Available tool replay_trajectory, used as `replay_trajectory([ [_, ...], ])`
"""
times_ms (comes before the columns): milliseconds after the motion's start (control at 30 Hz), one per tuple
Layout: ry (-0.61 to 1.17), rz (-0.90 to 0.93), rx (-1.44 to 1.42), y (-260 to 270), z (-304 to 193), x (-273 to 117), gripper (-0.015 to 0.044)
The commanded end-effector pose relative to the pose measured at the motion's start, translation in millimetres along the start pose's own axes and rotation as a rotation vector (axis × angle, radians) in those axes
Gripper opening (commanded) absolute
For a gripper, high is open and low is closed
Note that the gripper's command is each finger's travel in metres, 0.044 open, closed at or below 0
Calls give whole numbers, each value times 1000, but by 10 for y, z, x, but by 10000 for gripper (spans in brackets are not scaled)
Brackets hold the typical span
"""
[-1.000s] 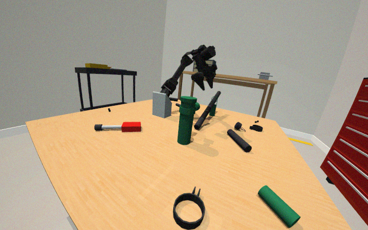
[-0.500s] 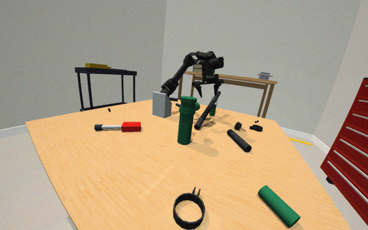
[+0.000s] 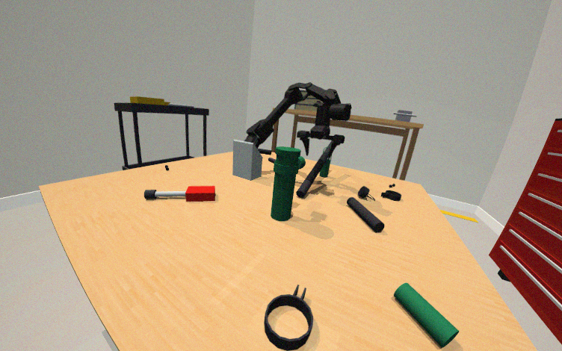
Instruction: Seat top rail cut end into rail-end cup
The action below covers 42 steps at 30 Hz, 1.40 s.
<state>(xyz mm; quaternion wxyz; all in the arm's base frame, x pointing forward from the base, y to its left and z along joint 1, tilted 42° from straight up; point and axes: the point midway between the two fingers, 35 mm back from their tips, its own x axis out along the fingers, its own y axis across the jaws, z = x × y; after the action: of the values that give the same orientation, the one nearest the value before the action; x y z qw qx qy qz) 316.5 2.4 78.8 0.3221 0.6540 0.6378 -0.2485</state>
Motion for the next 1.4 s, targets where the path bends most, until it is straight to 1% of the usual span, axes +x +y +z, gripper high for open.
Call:
replay_trajectory([
  [0, -9, -18, 71, 11, -8, 27, 440],
  [167, -9, -18, 71, 12, -7, 55, 440],
  [333, -8, -18, 71, 4, -8, 377, 440],
  [467, -7, -18, 71, 4, -8, 389, 440],
  [600, -7, -18, 71, 1, -8, 514, 440],
  [833, -7, -18, 71, 3, -7, 553, 440],
  [1367, -7, -18, 71, 9, -1, 812, 440],
])
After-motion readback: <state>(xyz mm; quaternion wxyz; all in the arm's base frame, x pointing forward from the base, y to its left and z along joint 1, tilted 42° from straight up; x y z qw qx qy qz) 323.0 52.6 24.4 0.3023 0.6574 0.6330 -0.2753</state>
